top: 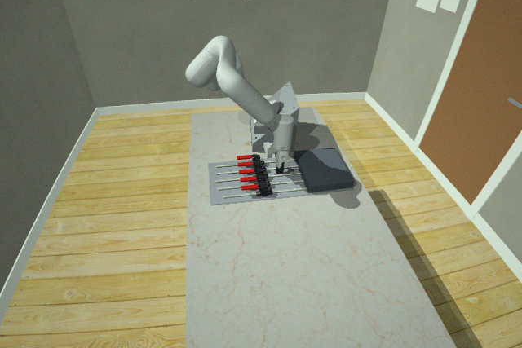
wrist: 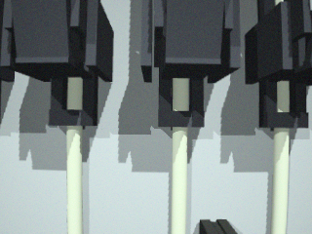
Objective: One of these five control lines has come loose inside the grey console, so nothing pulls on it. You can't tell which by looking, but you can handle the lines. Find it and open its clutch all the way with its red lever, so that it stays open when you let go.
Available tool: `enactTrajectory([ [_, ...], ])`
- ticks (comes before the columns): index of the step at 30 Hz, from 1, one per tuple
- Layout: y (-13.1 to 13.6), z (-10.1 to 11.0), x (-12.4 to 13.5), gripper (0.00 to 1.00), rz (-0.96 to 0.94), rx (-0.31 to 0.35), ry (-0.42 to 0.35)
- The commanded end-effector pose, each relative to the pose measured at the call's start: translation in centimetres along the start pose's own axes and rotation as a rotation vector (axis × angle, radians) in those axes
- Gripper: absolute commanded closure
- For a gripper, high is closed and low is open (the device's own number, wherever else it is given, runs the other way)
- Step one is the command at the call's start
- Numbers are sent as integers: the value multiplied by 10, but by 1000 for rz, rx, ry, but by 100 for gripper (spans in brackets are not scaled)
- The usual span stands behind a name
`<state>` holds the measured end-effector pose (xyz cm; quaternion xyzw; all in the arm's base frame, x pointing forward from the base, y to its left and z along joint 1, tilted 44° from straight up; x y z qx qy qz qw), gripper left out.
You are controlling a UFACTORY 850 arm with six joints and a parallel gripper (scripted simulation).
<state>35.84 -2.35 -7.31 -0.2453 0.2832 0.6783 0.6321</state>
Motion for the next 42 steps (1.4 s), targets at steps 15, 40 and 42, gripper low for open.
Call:
enactTrajectory([
  [15, -6, 0, 0, 100, 0, -1, 0],
  [40, -28, 0, 0, 100, 0, -1, 0],
  [42, -30, 0, 0, 100, 0, -1, 0],
])
Point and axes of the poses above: the point where the finger pads meet when closed, its own z axis back along the fingers, its own y axis across the jaws, x = y × z, the point moved 6 cm from there along z, back along the fingers
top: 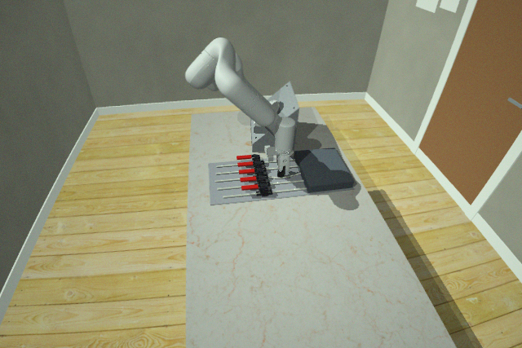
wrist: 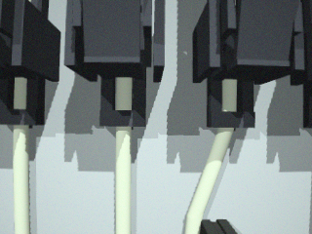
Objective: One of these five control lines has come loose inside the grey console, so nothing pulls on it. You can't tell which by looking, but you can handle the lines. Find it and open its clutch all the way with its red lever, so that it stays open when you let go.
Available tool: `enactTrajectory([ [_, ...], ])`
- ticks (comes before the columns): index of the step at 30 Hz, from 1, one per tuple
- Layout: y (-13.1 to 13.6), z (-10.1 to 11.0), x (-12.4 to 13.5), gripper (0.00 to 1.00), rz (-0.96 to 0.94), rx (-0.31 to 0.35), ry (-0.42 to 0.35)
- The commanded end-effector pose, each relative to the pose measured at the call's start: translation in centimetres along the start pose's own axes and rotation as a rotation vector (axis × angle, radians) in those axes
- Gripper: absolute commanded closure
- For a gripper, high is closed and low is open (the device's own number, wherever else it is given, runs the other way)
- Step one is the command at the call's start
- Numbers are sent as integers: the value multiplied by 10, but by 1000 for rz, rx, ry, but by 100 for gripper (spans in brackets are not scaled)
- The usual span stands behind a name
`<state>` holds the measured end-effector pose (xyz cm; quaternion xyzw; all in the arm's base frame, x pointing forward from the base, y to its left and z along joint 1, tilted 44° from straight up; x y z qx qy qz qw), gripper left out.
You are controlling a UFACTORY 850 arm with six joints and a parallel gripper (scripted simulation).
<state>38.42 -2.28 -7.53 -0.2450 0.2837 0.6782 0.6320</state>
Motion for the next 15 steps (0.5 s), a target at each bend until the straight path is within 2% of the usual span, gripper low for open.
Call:
enactTrajectory([
  [1, -5, 1, 0, 100, -1, -2, -1],
  [15, -10, 1, 0, 100, -1, -2, -1],
])
Point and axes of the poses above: the point where the finger pads meet when closed, its own z axis back along the fingers, its own y axis across the jaws, x = y × z, the point moved 6 cm from there along z, back along the fingers
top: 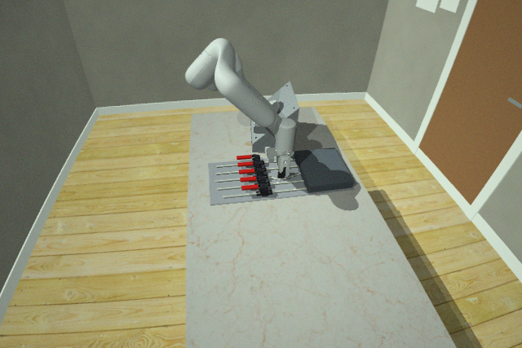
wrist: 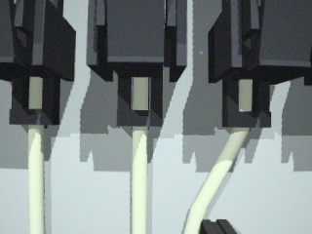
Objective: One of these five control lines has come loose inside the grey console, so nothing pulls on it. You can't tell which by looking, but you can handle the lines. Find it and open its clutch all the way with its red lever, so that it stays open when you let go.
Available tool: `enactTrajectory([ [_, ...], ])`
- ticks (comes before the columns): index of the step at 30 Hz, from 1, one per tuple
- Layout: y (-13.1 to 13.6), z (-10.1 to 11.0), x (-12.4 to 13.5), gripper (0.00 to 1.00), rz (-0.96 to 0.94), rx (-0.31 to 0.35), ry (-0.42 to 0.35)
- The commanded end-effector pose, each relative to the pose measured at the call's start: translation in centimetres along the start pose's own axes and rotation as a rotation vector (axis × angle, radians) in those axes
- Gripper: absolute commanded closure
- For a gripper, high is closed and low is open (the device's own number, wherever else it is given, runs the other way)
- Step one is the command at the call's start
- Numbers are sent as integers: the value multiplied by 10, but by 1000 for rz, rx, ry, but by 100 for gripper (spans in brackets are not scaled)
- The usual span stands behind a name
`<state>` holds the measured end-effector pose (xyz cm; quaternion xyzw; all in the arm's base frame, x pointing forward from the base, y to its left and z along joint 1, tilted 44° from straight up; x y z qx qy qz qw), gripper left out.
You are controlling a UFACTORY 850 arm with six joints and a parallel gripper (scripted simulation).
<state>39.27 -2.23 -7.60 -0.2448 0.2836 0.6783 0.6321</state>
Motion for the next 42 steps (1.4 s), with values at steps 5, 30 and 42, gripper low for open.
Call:
enactTrajectory([
  [5, -2, 1, 0, 100, -1, -2, 0],
  [30, 2, 1, 0, 100, -1, -2, 0],
  [42, 15, 1, 0, 100, -1, -2, 0],
])
Point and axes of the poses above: the point where the finger pads meet when closed, its own z axis back along the fingers, its own y axis across the jaws, x = y × z, the point moved 6 cm from there along z, back along the fingers
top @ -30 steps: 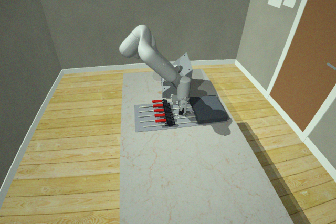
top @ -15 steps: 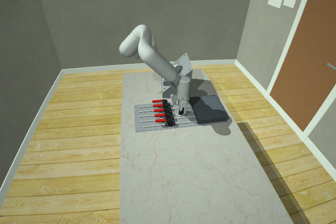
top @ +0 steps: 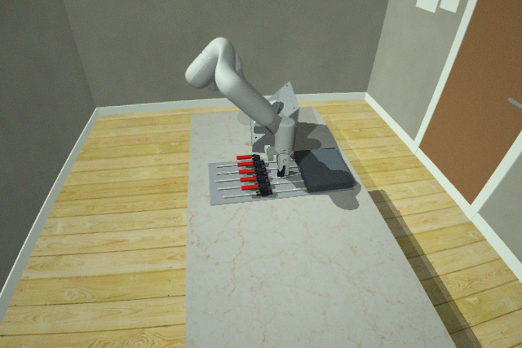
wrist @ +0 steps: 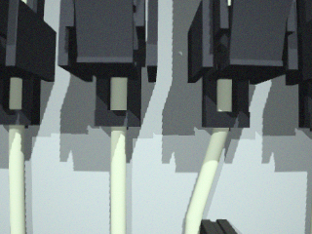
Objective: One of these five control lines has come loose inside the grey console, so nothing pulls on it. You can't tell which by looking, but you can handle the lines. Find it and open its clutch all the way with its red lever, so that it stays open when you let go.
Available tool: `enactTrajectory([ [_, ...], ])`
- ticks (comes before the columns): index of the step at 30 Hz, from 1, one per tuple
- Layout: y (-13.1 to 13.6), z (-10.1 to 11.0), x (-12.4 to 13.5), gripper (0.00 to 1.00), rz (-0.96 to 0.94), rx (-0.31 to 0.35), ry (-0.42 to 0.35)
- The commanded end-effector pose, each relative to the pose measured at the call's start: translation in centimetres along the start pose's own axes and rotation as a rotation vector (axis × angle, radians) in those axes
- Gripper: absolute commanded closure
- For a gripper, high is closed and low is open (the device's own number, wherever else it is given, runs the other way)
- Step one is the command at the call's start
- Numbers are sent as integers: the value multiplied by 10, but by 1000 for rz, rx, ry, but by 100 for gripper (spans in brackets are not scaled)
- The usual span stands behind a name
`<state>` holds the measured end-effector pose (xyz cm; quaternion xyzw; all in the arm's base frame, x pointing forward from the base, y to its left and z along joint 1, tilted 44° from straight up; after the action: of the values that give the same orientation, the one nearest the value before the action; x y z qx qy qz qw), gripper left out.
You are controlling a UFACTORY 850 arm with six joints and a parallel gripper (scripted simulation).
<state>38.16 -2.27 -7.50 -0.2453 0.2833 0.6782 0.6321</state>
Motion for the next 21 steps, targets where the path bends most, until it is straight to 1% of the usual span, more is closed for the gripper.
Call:
enactTrajectory([
  [1, 5, 0, 0, 100, 0, -1, 0],
  [21, 22, 0, 0, 100, 0, -1, 0],
])
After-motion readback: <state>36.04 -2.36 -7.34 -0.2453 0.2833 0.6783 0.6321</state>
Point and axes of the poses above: the point where the finger pads meet when closed, its own z axis back along the fingers, its own y axis across the jaws, x = y × z, the point moved 6 cm from there along z, back along the fingers
